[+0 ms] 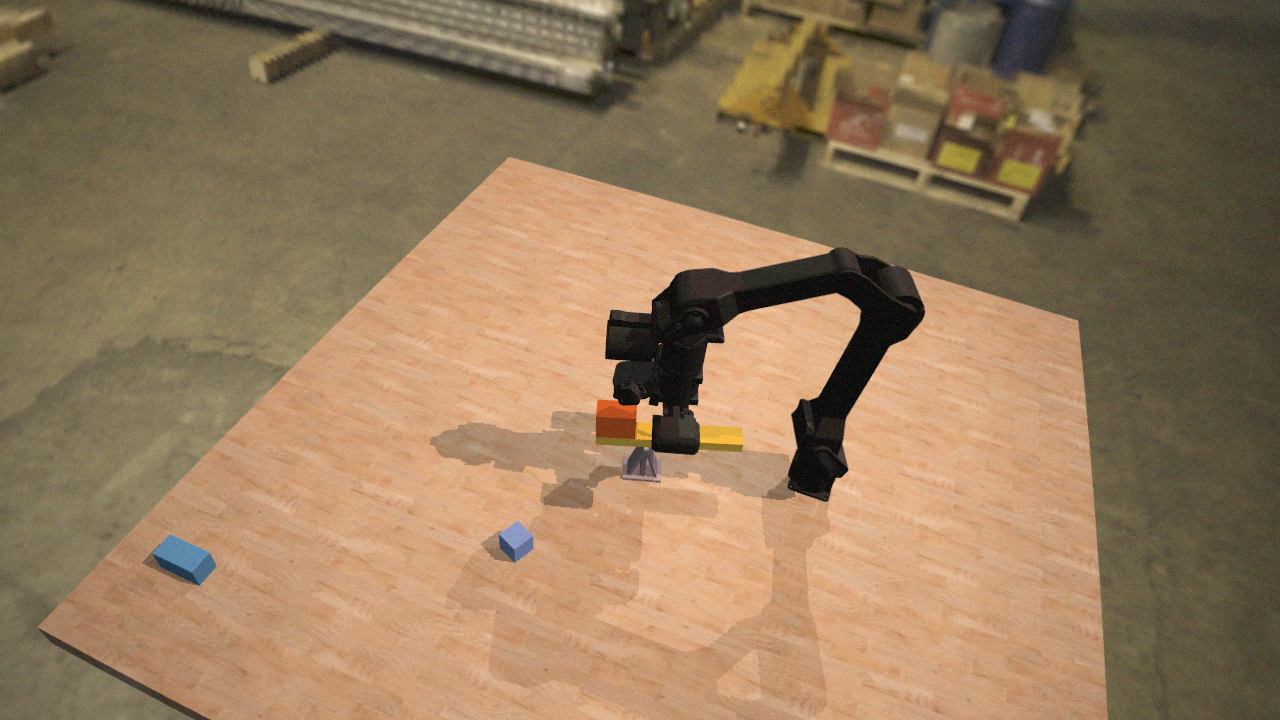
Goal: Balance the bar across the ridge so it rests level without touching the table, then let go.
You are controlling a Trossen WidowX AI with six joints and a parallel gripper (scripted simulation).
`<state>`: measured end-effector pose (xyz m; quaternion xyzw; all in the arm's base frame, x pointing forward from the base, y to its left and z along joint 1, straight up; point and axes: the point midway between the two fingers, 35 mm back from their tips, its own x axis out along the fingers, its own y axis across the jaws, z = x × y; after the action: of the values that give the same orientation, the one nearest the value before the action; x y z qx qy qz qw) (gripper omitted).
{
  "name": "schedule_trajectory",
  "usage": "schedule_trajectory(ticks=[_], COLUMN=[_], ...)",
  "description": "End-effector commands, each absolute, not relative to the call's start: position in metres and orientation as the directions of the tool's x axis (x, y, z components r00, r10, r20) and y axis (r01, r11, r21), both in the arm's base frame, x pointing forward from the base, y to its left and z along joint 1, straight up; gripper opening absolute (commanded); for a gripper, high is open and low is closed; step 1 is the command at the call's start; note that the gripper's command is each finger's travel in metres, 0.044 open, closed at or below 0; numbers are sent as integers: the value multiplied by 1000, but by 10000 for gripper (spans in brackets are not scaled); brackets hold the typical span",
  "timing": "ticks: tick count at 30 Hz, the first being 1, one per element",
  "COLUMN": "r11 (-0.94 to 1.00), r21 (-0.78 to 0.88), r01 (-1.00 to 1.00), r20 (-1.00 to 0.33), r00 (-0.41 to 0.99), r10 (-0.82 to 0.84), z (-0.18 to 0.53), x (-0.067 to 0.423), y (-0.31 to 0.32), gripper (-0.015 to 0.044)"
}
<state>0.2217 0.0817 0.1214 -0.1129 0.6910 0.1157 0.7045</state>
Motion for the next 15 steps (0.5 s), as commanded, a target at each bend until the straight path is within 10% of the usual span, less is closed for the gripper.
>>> schedule_trajectory(ticks=[1, 15], r11=[947, 947], r21=[1, 1], r01=[-320, -320], r20=[-1000, -1000], r00=[20, 20], r10=[7, 7], z=[121, 120], x=[222, 222], y=[82, 82], gripper=[0, 0])
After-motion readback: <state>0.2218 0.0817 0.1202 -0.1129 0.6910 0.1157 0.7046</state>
